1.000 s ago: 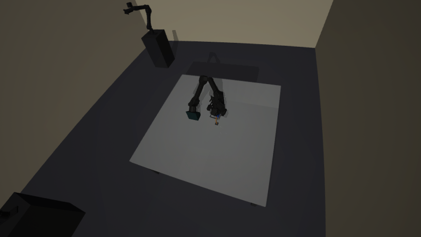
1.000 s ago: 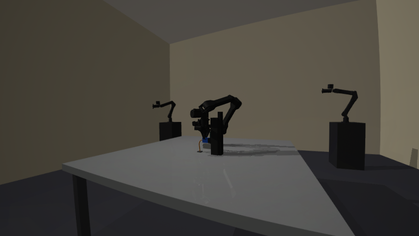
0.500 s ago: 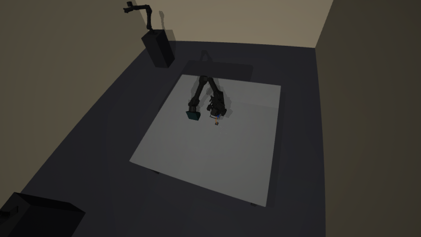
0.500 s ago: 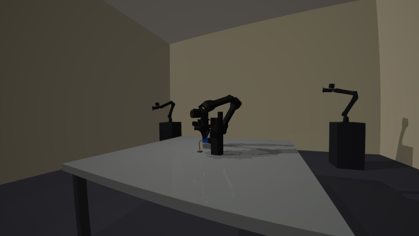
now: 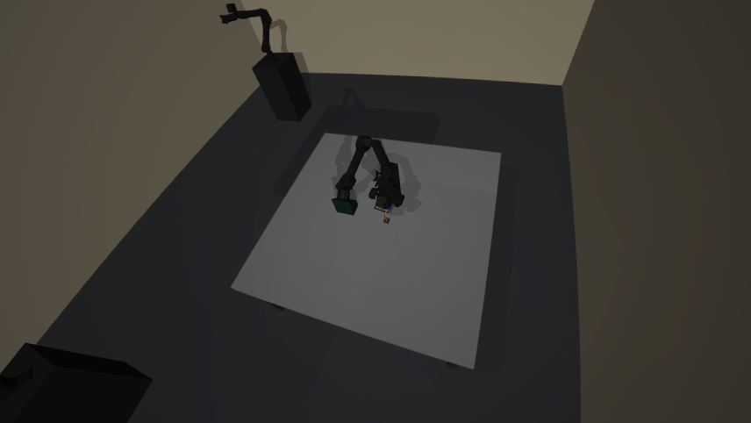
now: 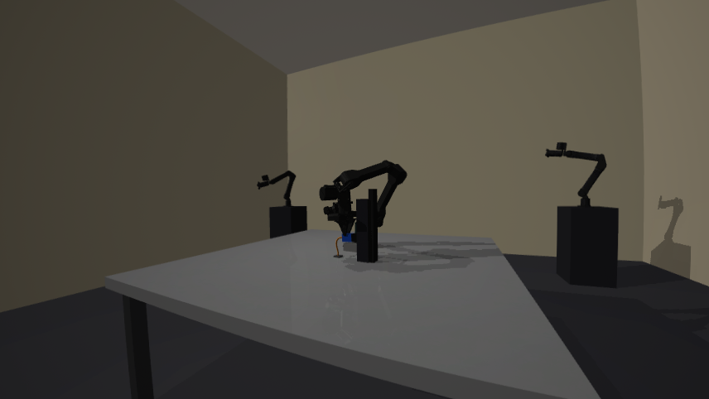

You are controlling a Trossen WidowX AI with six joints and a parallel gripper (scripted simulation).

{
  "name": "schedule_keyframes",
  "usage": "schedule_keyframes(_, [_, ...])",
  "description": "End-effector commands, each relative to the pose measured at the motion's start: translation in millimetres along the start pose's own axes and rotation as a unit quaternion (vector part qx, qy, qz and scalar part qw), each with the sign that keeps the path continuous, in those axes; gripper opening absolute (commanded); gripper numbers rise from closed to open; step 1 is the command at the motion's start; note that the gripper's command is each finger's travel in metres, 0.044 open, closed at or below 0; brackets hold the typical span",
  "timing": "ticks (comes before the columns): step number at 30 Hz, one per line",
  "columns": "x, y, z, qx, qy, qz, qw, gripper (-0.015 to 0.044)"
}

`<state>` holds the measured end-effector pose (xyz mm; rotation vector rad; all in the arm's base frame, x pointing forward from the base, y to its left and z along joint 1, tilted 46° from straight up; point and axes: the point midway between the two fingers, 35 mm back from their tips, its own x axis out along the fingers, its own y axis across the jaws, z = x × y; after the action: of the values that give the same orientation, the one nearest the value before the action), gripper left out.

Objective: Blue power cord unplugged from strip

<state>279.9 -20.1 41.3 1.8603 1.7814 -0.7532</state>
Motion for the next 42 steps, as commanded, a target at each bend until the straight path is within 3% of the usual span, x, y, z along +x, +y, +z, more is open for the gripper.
schedule_keyframes(1, [-7, 0, 31, 0.008, -0.033, 0.002, 0.999, 0.0])
schedule_keyframes(21, [-14, -5, 63, 0.009, -0.033, 0.003, 0.999, 0.0])
schedule_keyframes(37, [-14, -3, 65, 0.009, -0.032, 0.003, 0.999, 0.042])
schedule_keyframes(42, [-25, -5, 108, 0.009, -0.033, 0.004, 0.999, 0.044])
